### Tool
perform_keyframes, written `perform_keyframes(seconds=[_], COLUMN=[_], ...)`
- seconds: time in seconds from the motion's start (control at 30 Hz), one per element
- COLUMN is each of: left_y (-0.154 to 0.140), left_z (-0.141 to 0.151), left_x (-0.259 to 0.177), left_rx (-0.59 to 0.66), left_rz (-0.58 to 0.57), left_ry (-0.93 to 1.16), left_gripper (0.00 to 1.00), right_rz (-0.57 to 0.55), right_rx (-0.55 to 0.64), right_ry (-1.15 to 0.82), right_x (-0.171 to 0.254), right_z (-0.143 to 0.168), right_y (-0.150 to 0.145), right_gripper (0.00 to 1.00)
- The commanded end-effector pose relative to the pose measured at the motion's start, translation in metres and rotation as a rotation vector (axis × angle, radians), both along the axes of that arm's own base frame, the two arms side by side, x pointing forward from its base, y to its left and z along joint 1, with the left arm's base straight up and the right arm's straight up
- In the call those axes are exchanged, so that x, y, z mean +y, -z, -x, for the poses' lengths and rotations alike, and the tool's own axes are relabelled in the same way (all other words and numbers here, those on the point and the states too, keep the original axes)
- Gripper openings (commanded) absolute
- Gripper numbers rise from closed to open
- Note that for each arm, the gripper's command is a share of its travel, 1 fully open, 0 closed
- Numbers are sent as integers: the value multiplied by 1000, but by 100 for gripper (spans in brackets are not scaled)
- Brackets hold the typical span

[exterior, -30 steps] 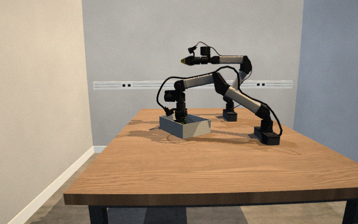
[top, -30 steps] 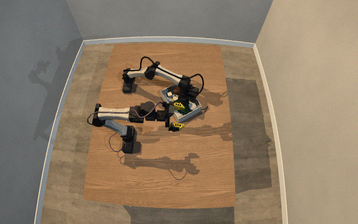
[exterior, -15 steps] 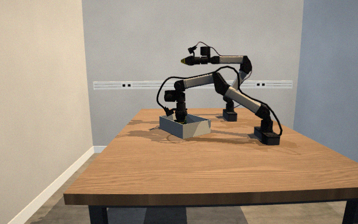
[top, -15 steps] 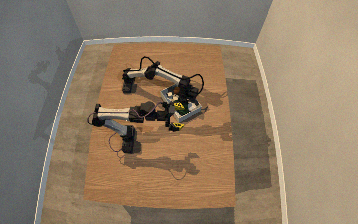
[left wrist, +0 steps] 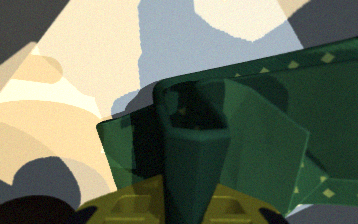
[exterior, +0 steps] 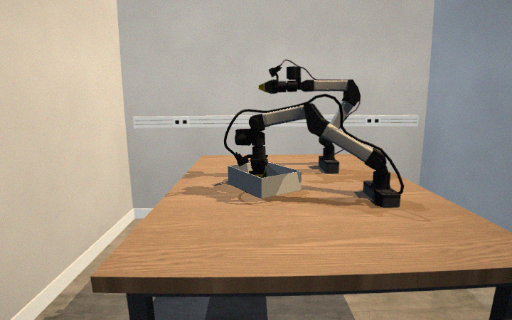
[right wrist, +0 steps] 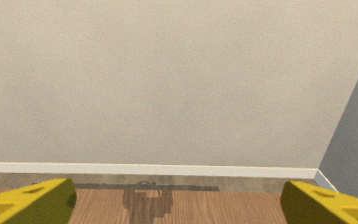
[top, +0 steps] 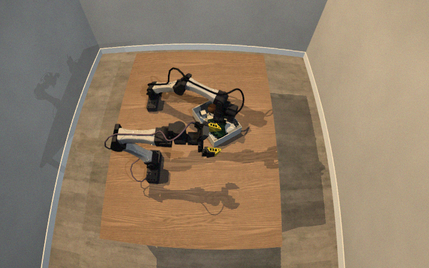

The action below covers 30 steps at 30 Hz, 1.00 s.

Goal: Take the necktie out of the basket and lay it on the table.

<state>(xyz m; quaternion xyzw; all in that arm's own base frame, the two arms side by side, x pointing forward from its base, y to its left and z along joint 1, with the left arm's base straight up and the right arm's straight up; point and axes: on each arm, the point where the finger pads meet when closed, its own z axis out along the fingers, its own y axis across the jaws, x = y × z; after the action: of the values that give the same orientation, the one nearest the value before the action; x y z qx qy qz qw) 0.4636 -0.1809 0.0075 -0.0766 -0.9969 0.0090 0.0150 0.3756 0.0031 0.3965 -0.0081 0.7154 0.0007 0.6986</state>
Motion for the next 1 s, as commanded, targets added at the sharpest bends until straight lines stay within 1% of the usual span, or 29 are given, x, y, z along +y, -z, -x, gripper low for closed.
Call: perform_keyframes(seconds=[0.0, 0.37, 0.43, 0.63, 0.97], left_y=[-3, -39, -39, -56, -68], left_z=[1, -1, -1, -1, -1], left_x=[-2, -2, -2, -2, -2], left_rx=[4, 4, 4, 6, 6], left_rz=[-11, -11, -11, -12, -12], left_ry=[3, 3, 3, 3, 3], left_gripper=[7, 7, 7, 7, 7], right_rz=[0, 0, 0, 0, 0], right_rx=[-8, -8, -8, -7, -7], right_ry=[0, 0, 0, 0, 0], right_x=[0, 0, 0, 0, 0], right_z=[0, 0, 0, 0, 0], right_y=[-2, -2, -2, -2, -2], right_gripper=[100, 100, 100, 100, 100])
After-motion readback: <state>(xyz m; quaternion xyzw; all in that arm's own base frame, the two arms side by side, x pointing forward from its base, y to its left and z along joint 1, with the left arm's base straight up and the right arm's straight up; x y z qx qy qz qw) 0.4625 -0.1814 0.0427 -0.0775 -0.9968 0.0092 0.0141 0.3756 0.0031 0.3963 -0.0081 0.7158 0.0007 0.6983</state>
